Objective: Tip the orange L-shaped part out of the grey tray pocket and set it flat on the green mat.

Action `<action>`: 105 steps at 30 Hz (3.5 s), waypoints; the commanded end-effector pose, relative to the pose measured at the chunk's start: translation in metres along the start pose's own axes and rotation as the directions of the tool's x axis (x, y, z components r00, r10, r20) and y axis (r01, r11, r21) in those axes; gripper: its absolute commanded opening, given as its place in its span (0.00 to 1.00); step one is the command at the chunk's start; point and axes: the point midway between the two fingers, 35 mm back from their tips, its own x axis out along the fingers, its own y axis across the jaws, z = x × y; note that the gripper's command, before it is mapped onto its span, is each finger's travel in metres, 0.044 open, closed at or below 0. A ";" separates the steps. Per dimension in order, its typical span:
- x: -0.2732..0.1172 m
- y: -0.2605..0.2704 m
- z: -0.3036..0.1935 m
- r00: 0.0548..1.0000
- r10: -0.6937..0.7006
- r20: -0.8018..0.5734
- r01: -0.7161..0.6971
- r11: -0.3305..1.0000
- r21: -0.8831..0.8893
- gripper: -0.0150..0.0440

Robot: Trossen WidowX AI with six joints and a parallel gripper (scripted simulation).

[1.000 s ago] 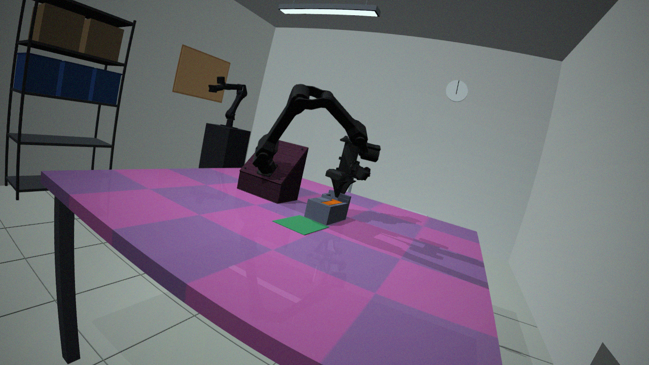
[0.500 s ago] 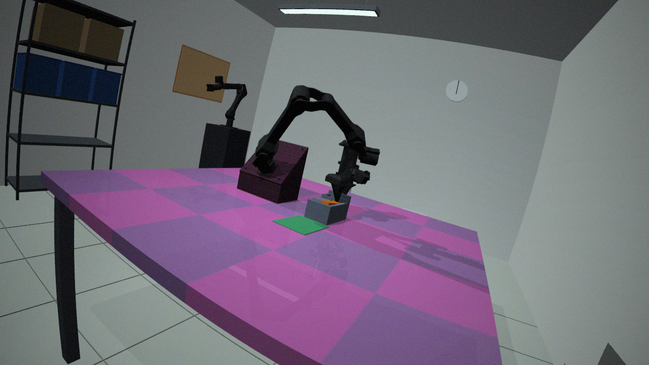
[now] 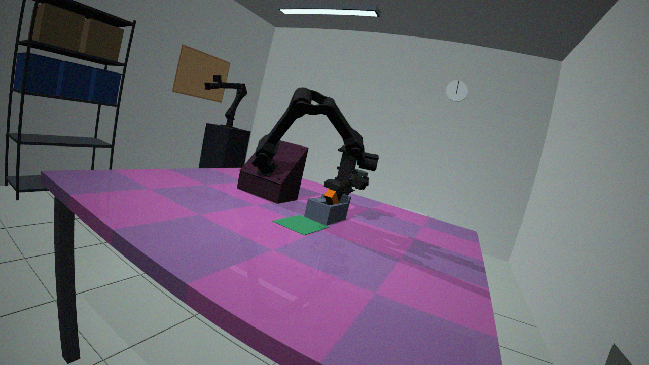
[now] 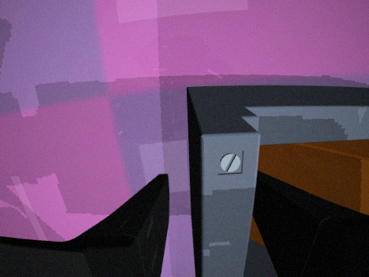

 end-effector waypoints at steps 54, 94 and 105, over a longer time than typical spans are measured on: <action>-0.103 0.000 -0.002 1.000 -0.016 -0.004 0.016 1.000 -0.021 0.56; -0.107 -0.072 0.010 1.000 -0.013 -0.004 -0.003 0.116 -0.993 0.73; -0.107 -0.078 0.011 1.000 -0.014 -0.004 -0.004 -0.013 -1.000 0.73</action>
